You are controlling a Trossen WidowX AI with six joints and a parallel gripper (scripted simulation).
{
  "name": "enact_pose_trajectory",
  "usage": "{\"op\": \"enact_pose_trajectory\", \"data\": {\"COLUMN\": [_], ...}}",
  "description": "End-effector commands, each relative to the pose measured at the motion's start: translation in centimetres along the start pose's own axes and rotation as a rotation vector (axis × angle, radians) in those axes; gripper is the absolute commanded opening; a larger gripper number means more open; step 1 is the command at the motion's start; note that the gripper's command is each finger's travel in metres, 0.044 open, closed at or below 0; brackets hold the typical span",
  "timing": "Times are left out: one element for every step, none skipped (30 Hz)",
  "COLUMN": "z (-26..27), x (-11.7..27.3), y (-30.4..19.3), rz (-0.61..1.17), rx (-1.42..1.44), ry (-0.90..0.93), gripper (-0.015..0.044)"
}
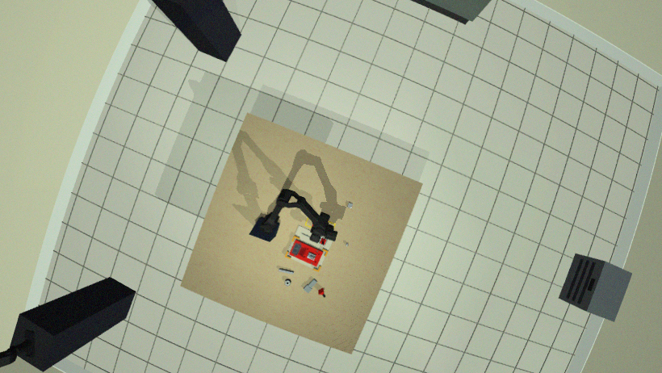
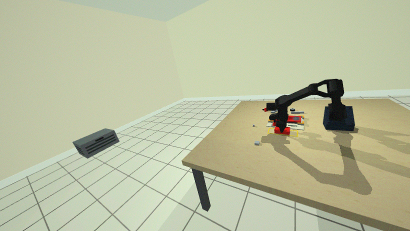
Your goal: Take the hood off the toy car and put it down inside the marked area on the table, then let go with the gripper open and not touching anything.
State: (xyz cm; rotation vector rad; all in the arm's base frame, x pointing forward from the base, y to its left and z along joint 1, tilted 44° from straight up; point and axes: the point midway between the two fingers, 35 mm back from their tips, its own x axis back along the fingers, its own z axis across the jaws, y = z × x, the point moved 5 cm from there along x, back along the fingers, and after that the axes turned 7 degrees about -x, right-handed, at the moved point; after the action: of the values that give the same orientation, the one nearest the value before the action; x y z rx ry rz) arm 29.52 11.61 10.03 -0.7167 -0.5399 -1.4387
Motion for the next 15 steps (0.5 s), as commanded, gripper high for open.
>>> {"op": "enact_pose_trajectory", "data": {"z": [-0.03,-0.03,-0.03,-0.03,0.00,0.00,0.00,0.00,0.00,0.00,0.00,0.00,0.00,0.00,0.00], "x": [-0.27,-0.32,-0.36,-0.38,-0.19,-0.19,-0.19,-0.19,-0.19,-0.19,-0.19,-0.19,-0.19,-0.19,-0.19], "y": [-0.06,-0.07,-0.07,-0.07,-0.01,-0.01,-0.01,-0.01,-0.01,-0.01,-0.01,-0.01,-0.01,-0.01,-0.01], "rz": [0.002,0.002,0.002,0.002,0.000,0.000,0.000,0.000,0.000,0.000,0.000,0.000,0.000,0.000,0.000], "rx": [-0.006,-0.006,-0.006,-0.006,0.000,0.000,0.000,0.000,0.000,0.000,0.000,0.000,0.000,0.000,0.000], "ry": [0.003,0.003,0.003,0.003,0.000,0.000,0.000,0.000,0.000,0.000,0.000,0.000,0.000,0.000,0.000], "gripper": [0.0000,0.0000,0.0000,0.0000,0.0026,0.0052,0.0079,0.0105,0.0131,0.0157,0.0184,0.0210,0.0236,0.0262,0.0289]}}
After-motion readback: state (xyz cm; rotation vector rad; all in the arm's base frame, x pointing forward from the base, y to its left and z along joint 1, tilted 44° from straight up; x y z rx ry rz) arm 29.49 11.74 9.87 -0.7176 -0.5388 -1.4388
